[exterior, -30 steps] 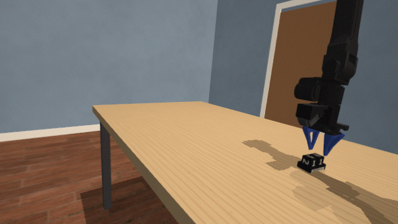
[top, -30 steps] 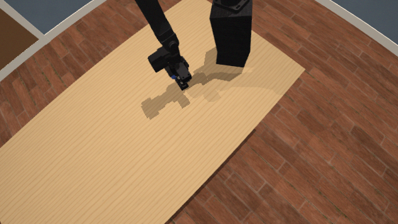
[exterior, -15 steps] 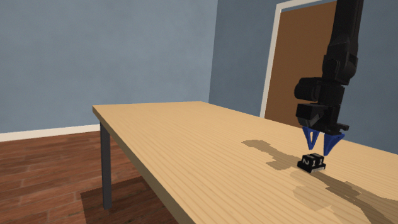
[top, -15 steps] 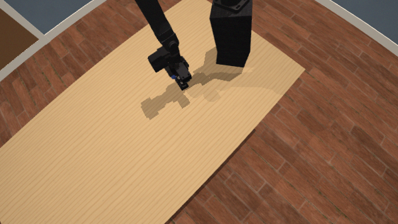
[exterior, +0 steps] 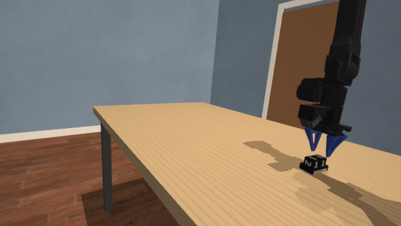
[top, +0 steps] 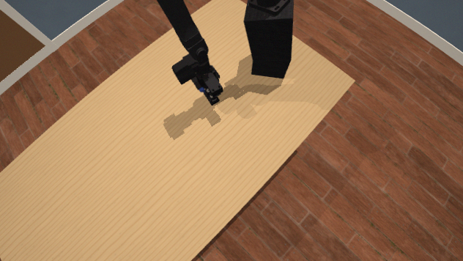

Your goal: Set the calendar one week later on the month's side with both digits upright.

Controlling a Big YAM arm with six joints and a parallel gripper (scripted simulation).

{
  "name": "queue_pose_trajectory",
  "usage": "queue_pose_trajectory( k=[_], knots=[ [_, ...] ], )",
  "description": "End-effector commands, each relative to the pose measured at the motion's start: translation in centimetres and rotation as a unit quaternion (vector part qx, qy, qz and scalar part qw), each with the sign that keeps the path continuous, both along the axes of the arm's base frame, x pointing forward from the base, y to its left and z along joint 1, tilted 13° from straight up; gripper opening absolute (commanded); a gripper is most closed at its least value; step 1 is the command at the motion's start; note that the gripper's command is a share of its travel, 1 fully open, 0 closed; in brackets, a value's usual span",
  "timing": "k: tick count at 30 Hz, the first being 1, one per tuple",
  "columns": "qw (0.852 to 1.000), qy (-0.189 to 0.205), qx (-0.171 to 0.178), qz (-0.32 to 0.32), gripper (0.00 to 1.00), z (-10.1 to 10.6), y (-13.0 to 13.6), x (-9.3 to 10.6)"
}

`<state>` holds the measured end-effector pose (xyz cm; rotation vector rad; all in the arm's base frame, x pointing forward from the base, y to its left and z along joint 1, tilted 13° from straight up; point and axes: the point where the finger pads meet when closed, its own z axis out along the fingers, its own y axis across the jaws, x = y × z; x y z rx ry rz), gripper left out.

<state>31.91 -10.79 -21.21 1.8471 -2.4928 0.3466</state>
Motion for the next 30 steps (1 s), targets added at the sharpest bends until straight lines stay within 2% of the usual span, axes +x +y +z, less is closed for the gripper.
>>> queue_pose_trajectory(
  k=[1, 20, 30],
  knots=[
    [1.0, 0.0, 0.001, 0.0, 0.46, -0.18, -0.3, 0.09],
    [1.0, 0.0, 0.001, 0.0, 0.46, -0.18, -0.3, 0.09],
    [1.0, -0.004, 0.0, 0.001, 0.46, -0.99, -0.55, 0.32]
  ],
)
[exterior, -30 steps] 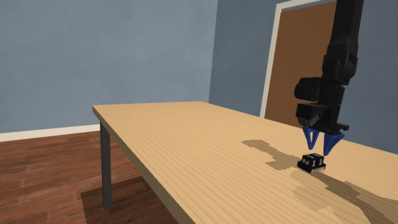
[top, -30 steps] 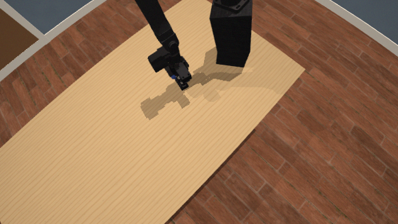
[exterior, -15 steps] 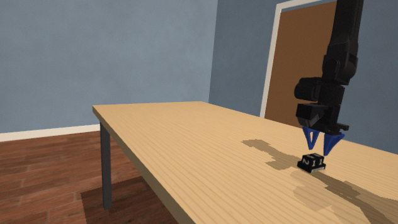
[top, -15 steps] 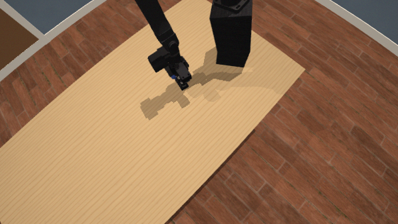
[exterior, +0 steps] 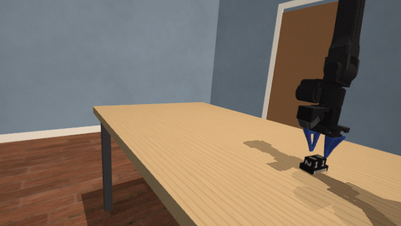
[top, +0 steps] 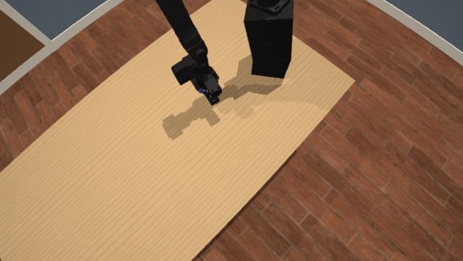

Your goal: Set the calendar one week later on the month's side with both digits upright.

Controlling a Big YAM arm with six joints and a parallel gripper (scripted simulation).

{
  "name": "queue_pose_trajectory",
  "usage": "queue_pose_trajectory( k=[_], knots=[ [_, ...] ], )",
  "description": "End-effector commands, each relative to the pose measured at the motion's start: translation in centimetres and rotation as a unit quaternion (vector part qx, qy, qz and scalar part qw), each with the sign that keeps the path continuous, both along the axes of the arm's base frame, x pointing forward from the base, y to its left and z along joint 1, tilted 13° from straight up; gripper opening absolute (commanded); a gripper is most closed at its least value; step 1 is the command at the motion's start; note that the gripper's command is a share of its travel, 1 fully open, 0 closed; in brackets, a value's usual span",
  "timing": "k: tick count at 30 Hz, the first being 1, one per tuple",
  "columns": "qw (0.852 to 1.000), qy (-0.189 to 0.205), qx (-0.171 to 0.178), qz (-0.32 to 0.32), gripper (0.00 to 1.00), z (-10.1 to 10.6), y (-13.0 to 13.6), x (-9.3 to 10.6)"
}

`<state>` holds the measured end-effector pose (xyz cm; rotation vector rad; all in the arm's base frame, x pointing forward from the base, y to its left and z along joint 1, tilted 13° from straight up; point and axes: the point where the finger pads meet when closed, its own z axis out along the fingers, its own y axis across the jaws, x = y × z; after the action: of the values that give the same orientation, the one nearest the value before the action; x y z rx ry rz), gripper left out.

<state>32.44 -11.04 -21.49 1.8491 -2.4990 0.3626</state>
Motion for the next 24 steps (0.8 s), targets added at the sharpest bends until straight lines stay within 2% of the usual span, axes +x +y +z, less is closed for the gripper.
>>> queue_pose_trajectory(
  k=[1, 3, 4, 14, 24],
  knots=[
    [1.0, 0.002, 0.002, 0.001, 0.46, -0.7, -0.3, -0.2],
    [1.0, 0.008, 0.004, 0.002, 0.46, -0.9, -0.1, -0.7],
    [1.0, 0.002, 0.002, 0.001, 0.46, -1.0, -0.3, -0.2],
    [1.0, 0.003, 0.002, 0.002, 0.46, -2.5, -0.6, 0.0],
    [1.0, 0.006, 0.003, 0.003, 0.46, -2.7, -0.4, -0.2]
  ],
)
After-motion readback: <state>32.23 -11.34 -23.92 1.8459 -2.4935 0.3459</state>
